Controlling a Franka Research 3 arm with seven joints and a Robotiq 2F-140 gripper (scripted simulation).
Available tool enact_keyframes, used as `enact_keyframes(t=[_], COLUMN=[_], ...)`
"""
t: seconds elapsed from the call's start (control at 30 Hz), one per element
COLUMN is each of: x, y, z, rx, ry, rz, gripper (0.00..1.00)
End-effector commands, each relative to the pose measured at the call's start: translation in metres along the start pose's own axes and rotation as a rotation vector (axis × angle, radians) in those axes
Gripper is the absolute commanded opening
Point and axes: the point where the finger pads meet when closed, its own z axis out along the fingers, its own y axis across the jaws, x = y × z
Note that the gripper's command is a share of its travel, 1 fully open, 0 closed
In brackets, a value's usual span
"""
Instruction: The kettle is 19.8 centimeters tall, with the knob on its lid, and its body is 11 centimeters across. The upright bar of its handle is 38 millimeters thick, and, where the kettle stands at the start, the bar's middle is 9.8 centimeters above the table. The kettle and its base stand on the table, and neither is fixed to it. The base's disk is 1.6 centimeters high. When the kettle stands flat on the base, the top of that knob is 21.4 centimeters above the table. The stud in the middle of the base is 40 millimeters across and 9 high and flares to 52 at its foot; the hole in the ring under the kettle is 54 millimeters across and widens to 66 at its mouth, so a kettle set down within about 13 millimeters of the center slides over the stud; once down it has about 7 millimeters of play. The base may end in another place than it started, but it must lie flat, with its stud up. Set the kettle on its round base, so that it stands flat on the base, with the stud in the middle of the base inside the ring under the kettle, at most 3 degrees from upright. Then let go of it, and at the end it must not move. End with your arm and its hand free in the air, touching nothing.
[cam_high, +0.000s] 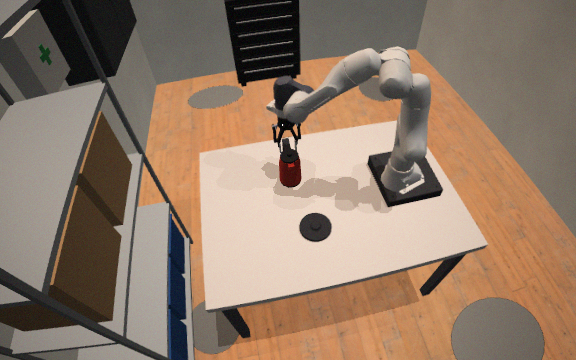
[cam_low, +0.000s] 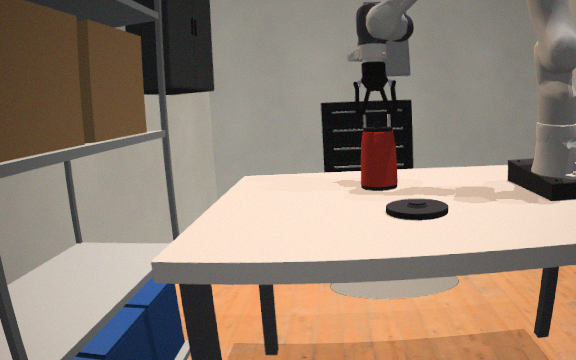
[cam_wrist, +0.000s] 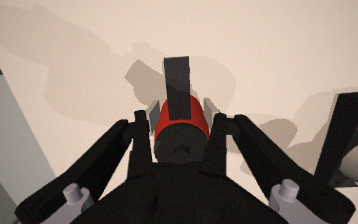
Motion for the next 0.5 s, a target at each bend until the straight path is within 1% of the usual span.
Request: enact_keyframes(t=[0.0, 0.27, 0.47], x=[-0.001, -0.001, -0.001], y=[-0.003, -0.004, -0.004], z=[0.006, 0.023, 0.028], rx=[0.008, 0.008, 0.008], ry=[0.002, 0.002, 0.002], rz=[-0.009, -0.009, -0.009], gripper=[0.47, 0.47, 0.47])
